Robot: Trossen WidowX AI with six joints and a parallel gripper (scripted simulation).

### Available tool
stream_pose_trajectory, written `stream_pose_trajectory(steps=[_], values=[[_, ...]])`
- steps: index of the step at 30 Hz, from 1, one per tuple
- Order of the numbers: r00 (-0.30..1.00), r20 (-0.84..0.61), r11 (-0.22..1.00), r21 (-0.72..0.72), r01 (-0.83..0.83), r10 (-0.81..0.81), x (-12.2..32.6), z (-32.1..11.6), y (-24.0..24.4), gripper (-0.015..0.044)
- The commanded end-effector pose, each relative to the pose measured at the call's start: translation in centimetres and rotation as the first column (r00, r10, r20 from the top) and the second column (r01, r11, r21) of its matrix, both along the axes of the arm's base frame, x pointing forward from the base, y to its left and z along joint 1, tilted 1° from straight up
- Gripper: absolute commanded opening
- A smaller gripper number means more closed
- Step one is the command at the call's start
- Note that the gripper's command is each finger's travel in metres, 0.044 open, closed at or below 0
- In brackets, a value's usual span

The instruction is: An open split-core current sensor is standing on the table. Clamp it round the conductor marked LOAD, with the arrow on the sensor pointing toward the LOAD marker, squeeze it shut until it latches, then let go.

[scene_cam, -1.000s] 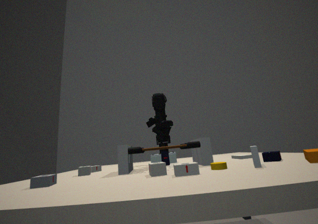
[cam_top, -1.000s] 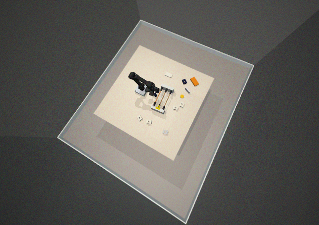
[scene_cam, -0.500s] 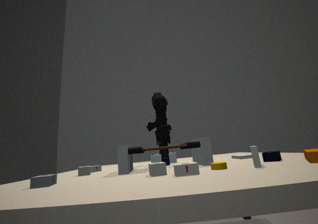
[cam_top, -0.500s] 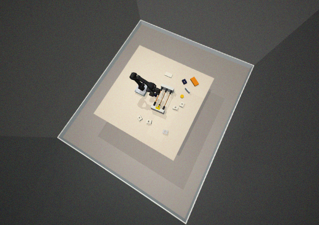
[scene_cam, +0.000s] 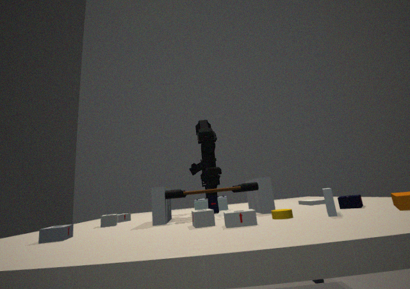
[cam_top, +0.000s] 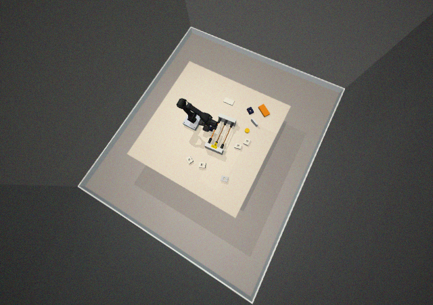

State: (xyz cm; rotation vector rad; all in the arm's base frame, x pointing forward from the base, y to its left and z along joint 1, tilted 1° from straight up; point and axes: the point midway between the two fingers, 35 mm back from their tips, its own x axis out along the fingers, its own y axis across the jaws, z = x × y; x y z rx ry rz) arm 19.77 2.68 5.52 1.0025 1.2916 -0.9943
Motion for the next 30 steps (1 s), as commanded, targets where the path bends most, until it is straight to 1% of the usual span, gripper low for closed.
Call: stream_pose_trajectory(steps=[1,7,25,30], values=[[1.0,-0.005,1.0,-0.004,0.002,-0.002,-0.1,-0.8,-0.1,0.032],[1.0,-0.005,1.0,-0.004,0.002,-0.002,-0.2,-1.5,-0.1,0.032],[1.0,-0.001,1.0,0.0,0.002,-0.002,-0.1,-1.1,-0.1,0.02],[1.0,-0.002,1.0,-0.001,0.002,-0.002,0.1,0.0,0.0,0.0069]])
